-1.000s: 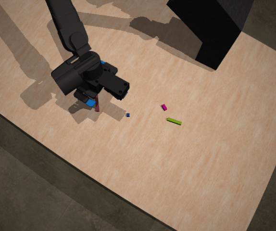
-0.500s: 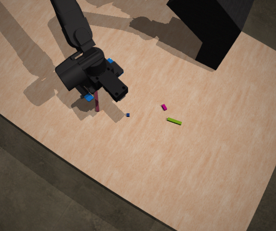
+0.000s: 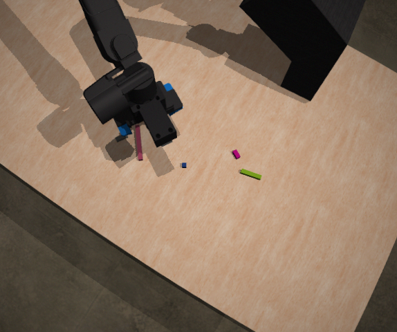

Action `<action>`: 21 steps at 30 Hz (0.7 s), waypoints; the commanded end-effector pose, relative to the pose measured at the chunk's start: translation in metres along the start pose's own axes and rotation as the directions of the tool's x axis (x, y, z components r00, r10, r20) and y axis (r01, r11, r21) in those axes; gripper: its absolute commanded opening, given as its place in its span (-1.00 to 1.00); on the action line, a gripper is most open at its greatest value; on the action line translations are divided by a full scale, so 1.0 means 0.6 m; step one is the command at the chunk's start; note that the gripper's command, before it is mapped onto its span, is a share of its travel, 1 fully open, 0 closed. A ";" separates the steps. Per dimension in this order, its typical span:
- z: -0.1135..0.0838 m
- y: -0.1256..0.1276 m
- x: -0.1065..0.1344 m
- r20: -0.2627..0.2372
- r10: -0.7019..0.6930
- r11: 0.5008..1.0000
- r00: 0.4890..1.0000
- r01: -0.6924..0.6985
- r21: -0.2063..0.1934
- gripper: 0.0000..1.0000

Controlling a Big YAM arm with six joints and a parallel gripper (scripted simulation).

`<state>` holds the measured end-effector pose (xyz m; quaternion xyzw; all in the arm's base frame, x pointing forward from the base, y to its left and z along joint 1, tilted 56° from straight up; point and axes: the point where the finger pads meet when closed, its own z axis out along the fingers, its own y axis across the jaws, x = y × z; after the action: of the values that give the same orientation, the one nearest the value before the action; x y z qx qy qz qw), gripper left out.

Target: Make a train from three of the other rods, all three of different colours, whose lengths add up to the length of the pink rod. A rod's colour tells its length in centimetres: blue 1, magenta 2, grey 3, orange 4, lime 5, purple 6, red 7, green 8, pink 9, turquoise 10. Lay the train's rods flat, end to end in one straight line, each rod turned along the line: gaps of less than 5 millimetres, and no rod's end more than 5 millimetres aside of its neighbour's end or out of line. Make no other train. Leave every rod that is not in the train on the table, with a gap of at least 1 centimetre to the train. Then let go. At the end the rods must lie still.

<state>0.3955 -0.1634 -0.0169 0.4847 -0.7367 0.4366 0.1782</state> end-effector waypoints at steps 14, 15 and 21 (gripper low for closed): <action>0.002 0.014 0.009 0.001 0.260 0.966 0.966 -0.260 -0.002 1.00; 0.002 0.014 0.009 0.001 0.260 0.966 0.966 -0.260 -0.002 1.00; 0.002 0.014 0.009 0.001 0.260 0.966 0.966 -0.260 -0.002 1.00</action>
<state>0.3857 -0.1645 -0.0173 0.3917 -0.7898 0.4553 0.1241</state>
